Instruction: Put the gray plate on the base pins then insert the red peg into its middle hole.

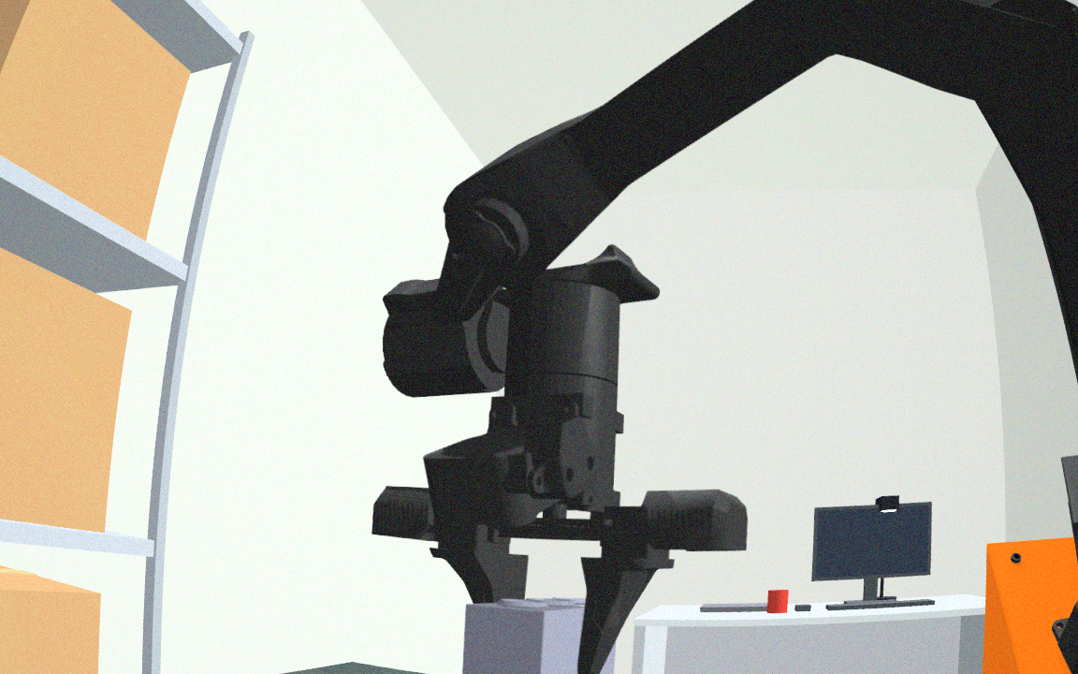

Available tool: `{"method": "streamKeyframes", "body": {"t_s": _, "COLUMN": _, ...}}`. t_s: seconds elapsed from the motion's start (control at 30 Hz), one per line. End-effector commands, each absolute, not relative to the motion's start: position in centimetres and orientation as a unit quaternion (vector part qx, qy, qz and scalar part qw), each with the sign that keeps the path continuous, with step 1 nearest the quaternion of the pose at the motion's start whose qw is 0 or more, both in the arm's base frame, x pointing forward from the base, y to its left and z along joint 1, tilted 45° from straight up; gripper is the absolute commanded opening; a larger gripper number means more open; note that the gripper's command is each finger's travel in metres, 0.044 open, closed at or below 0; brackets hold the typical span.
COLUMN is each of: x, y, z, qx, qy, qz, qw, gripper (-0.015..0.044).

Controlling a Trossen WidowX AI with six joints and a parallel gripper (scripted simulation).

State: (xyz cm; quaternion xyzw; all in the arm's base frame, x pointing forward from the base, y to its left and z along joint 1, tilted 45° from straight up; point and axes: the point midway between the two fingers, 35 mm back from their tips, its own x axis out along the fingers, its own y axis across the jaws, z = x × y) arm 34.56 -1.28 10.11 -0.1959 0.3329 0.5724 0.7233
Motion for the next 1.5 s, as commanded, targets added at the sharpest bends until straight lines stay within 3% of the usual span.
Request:
{"method": "streamKeyframes", "body": {"t_s": 0.0, "x": 34.4, "y": -1.6, "z": 10.4, "qx": -0.201, "qy": 0.332, "qz": 0.574, "qw": 0.721, "gripper": 0.0}}
{"method": "streamKeyframes", "body": {"t_s": 1.47, "x": 35.4, "y": -6.4, "z": -3.1, "qx": -0.259, "qy": 0.287, "qz": 0.597, "qw": 0.702, "gripper": 0.0}}
